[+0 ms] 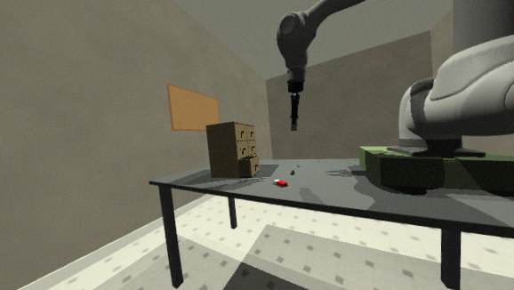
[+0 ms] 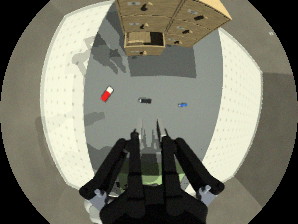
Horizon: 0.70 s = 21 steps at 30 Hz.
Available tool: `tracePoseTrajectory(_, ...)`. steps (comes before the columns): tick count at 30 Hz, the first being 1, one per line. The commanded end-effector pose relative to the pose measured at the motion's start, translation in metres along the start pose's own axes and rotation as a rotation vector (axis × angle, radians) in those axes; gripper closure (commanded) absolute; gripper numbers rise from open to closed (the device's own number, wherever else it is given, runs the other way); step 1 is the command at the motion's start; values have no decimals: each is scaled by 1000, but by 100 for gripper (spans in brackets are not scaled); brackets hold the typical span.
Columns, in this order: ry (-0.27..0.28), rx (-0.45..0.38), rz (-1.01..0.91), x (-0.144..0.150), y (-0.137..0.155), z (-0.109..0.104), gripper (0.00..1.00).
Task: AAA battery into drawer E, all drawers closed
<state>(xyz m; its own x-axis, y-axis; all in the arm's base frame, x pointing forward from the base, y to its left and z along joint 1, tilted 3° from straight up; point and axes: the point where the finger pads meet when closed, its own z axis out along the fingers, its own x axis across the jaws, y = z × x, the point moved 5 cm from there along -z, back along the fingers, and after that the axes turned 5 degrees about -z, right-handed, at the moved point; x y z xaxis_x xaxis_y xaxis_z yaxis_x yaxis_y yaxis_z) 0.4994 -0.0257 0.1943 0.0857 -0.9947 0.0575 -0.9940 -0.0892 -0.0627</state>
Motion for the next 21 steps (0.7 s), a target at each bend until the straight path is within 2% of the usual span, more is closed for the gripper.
tracePoseTrajectory(1,-93,-112,-27,12,-3,4,80)
tracePoseTrajectory(14,-94,-111,-48,14,-4,6,80)
tracePoseTrajectory(17,-98,-107,-124,22,-5,14,80)
tracePoseTrajectory(21,-109,-97,-332,42,-7,35,80)
